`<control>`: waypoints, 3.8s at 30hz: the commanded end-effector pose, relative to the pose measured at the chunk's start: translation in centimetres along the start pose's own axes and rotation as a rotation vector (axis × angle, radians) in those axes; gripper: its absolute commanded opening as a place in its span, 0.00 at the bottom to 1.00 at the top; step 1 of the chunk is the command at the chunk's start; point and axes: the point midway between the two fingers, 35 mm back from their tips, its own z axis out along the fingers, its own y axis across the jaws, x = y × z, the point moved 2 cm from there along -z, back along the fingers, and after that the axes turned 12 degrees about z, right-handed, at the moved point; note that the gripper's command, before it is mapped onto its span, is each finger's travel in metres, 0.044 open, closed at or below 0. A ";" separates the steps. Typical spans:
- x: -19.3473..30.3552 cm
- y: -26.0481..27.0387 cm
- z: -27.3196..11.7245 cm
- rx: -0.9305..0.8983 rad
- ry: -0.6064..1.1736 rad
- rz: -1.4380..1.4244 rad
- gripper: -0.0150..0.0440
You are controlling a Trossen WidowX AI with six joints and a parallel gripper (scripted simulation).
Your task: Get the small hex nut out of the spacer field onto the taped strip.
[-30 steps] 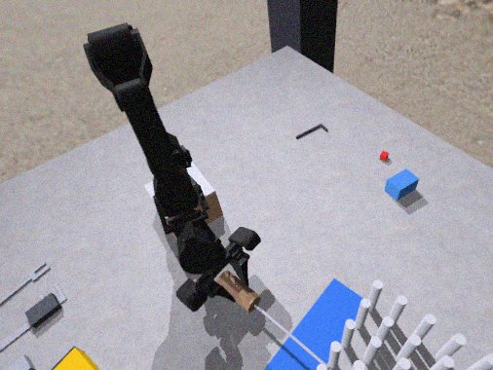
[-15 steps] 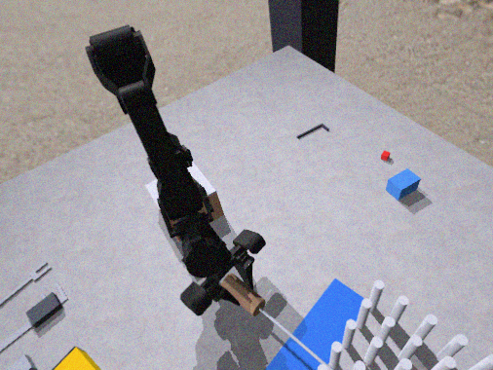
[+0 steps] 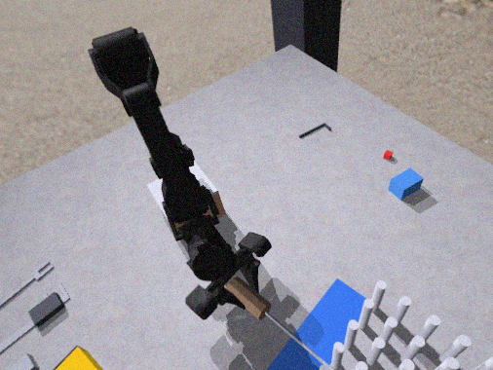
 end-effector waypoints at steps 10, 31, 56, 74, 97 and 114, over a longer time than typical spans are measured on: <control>0.9 -0.1 0.6 -0.004 0.000 0.003 0.25; 2.2 -0.3 1.3 -0.004 0.001 0.003 0.25; 3.6 -0.6 2.0 -0.004 0.003 0.004 0.25; 4.6 -0.8 2.6 -0.004 0.004 0.004 0.25; 5.9 -1.1 3.3 -0.004 0.005 0.004 0.25; 6.8 -1.3 3.8 -0.004 0.006 0.004 0.25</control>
